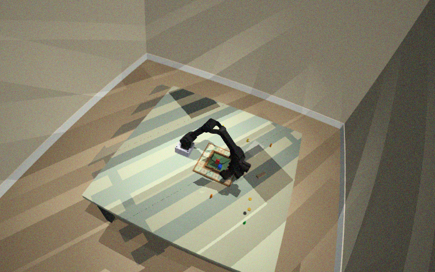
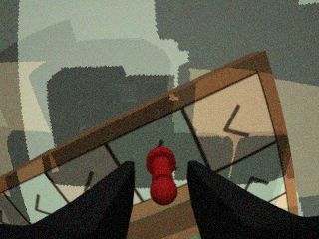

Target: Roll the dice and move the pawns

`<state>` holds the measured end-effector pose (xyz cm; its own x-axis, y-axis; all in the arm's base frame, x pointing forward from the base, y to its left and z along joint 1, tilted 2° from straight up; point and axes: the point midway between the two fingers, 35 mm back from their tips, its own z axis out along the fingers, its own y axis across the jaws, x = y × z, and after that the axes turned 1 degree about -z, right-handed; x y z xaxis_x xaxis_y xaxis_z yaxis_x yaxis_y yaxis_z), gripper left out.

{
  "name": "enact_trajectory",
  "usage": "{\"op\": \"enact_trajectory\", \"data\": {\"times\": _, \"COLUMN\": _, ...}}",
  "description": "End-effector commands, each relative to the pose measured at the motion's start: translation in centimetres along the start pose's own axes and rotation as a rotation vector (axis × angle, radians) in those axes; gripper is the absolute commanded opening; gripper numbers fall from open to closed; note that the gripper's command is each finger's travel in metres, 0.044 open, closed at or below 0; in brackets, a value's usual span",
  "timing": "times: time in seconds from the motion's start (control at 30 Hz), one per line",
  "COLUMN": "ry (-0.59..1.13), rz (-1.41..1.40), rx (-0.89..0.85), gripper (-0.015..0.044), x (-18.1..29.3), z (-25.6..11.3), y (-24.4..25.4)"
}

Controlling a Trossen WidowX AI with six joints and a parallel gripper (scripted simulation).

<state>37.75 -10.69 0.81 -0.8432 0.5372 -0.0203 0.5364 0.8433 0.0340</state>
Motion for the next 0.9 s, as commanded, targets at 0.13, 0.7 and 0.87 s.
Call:
{"op": "enact_trajectory", "data": {"times": 0.13, "ry": 0.001, "rz": 0.000, "rx": 0.001, "gripper": 0.0341, "x": 0.0, "z": 0.0, "y": 0.0}}
{"op": "enact_trajectory", "data": {"times": 0.7, "ry": 0.001, "rz": -0.238, "rx": -0.004, "gripper": 0.0309, "x": 1.8, "z": -5.0, "y": 6.1}}
{"op": "enact_trajectory", "data": {"times": 0.87, "ry": 0.001, "rz": -0.545, "rx": -0.011, "gripper": 0.0200, "x": 5.6, "z": -5.4, "y": 13.5}}
